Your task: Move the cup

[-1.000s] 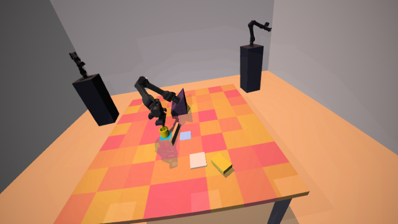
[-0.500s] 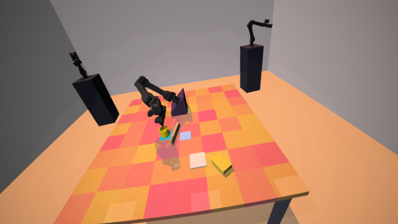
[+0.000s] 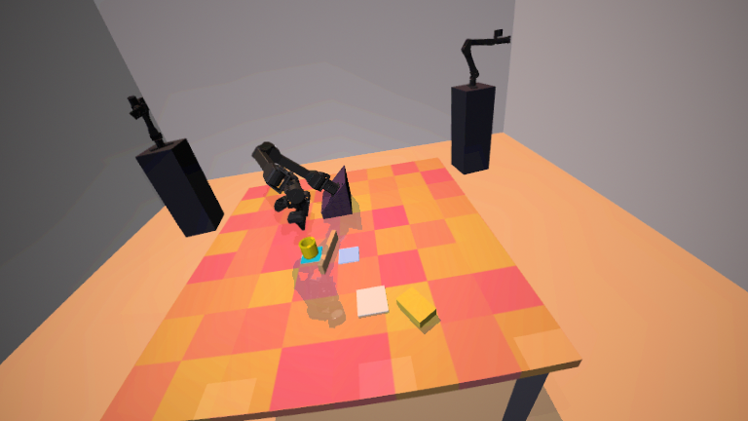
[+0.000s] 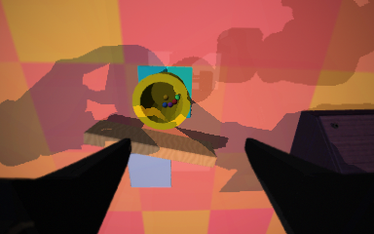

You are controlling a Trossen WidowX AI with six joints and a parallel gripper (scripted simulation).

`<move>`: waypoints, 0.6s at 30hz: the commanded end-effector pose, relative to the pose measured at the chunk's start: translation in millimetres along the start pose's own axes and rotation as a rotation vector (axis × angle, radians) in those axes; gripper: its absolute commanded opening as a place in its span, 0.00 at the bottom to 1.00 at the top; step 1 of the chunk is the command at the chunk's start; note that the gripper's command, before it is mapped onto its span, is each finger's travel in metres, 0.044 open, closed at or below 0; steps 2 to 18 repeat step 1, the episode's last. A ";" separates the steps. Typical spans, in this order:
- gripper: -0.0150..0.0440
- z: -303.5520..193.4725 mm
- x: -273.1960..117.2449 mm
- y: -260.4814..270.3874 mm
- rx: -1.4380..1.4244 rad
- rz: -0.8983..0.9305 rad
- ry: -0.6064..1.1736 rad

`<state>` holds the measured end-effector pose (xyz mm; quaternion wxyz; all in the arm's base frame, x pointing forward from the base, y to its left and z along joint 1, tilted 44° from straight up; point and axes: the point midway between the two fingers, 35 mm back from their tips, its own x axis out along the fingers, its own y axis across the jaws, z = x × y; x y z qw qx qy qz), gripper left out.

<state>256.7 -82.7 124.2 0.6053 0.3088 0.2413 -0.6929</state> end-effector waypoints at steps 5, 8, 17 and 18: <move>1.00 -0.2 0.7 -0.2 -0.003 0.000 0.000; 1.00 -0.2 0.7 -0.2 -0.003 0.000 0.000; 1.00 -0.2 0.7 -0.2 -0.003 0.000 0.000; 1.00 -0.2 0.7 -0.2 -0.003 0.000 0.000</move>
